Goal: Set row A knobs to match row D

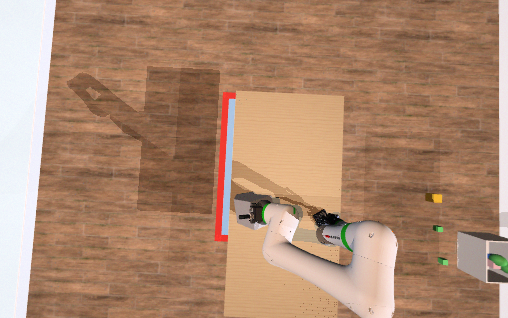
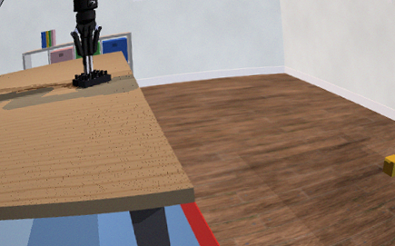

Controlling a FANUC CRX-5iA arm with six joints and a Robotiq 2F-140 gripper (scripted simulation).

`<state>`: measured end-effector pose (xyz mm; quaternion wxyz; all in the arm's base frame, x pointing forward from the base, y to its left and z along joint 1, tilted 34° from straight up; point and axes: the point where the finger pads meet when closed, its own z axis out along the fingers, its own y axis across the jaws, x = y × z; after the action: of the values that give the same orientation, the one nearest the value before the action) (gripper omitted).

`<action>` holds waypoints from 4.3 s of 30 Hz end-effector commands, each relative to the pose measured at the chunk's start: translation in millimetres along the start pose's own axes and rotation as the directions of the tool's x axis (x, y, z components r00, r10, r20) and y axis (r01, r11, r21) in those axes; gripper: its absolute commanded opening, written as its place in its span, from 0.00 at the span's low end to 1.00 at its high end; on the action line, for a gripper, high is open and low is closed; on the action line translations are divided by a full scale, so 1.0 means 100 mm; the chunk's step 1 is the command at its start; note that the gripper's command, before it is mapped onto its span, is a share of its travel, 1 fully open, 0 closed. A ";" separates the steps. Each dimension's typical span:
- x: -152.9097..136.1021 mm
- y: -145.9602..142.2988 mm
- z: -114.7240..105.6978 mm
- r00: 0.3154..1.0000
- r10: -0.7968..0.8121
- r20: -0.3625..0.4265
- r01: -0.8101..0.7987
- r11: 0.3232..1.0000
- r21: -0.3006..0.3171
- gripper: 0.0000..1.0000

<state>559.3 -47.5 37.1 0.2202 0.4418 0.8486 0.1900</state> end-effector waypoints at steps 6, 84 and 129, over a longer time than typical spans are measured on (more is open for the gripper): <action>0.00 0.00 0.00 1.000 0.000 0.000 0.000 1.000 0.000 0.12; 0.00 0.00 -0.41 0.855 0.518 0.000 -0.518 0.855 -0.001 0.12; 0.00 -0.01 -0.49 -0.283 0.959 -0.002 -0.959 -0.283 0.000 0.12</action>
<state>532.6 -54.3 76.5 -0.0033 0.9279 0.2138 0.3053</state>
